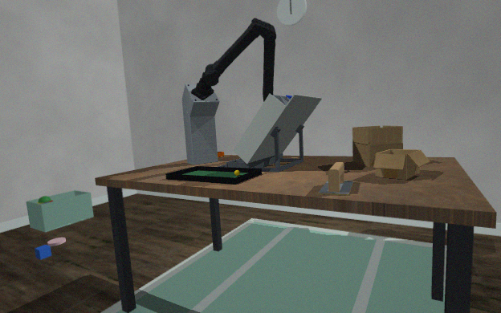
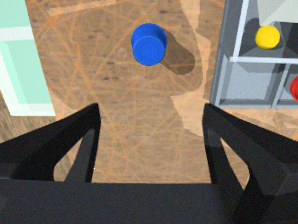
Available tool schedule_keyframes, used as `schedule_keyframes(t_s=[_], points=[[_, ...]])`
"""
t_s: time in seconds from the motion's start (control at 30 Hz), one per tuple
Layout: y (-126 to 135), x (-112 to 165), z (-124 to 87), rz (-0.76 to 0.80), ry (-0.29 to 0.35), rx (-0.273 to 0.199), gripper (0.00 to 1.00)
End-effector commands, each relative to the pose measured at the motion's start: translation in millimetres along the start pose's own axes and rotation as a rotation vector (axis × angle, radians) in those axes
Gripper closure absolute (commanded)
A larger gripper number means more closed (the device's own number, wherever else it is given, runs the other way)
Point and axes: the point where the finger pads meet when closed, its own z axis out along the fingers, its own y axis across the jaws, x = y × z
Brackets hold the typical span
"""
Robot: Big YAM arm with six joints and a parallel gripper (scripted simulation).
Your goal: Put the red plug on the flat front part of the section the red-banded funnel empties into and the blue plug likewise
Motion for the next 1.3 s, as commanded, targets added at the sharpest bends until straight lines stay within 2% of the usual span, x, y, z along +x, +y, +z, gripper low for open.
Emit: schedule_keyframes(t_s=[0.0,0.23,0.47,0.53,0.77,1.27], points=[[3.8,8.3,2.5,-0.008,0.012,0.0,0.37],[-1.0,2.4,25.6,0.0,0.007,0.005,0.37],[-0.7,3.9,65.9,0.0,0.007,0.005,0.37],[-0.7,3.9,65.9,0.0,0.007,0.005,0.37],[-0.5,5.0,96.1,0.0,0.007,0.005,0.37],[5.6,7.6,93.7,-0.018,0.006,-0.002,0.37]])
